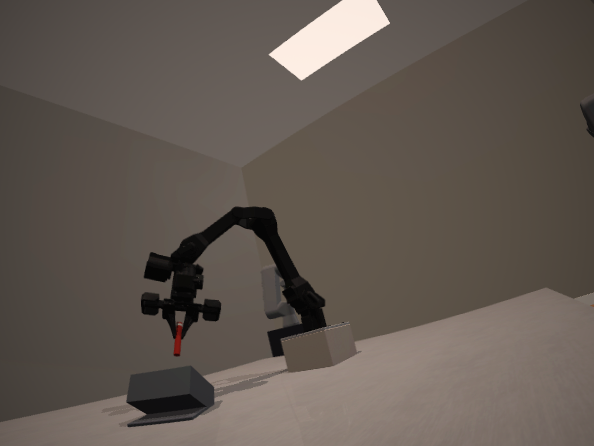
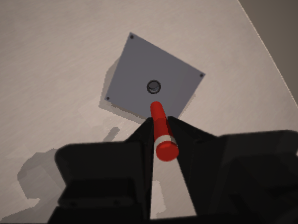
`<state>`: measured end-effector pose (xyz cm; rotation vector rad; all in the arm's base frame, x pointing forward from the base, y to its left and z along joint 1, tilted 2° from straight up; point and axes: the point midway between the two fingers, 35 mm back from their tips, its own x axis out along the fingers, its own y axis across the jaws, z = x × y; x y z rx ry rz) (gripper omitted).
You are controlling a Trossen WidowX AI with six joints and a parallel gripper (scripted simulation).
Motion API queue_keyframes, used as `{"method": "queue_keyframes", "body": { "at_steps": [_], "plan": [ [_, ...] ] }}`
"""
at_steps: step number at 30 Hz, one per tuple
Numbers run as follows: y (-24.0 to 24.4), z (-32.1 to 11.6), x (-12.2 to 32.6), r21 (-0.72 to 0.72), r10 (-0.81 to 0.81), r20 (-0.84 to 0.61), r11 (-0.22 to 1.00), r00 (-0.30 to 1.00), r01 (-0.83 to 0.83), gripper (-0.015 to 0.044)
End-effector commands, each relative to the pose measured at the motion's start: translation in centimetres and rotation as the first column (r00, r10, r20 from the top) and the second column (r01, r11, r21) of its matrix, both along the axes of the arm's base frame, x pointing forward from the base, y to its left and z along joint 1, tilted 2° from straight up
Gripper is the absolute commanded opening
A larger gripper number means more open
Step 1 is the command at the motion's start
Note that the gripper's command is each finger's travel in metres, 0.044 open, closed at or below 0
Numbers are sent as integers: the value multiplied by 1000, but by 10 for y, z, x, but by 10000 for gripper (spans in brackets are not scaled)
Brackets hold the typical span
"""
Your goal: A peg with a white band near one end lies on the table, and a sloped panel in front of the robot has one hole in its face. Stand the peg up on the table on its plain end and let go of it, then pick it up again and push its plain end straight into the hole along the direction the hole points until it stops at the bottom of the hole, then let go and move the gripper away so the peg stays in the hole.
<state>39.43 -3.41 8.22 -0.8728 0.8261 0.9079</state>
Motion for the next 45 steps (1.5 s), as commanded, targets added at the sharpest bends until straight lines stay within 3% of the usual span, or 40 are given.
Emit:
{"method": "queue_keyframes", "body": {
  "at_steps": [1,45],
  "plan": [
    [4,-6,4,10,2,2,1000,1000,-2,0],
    [22,-43,24,16,29,25,999,999,-29,0]
  ]
}}
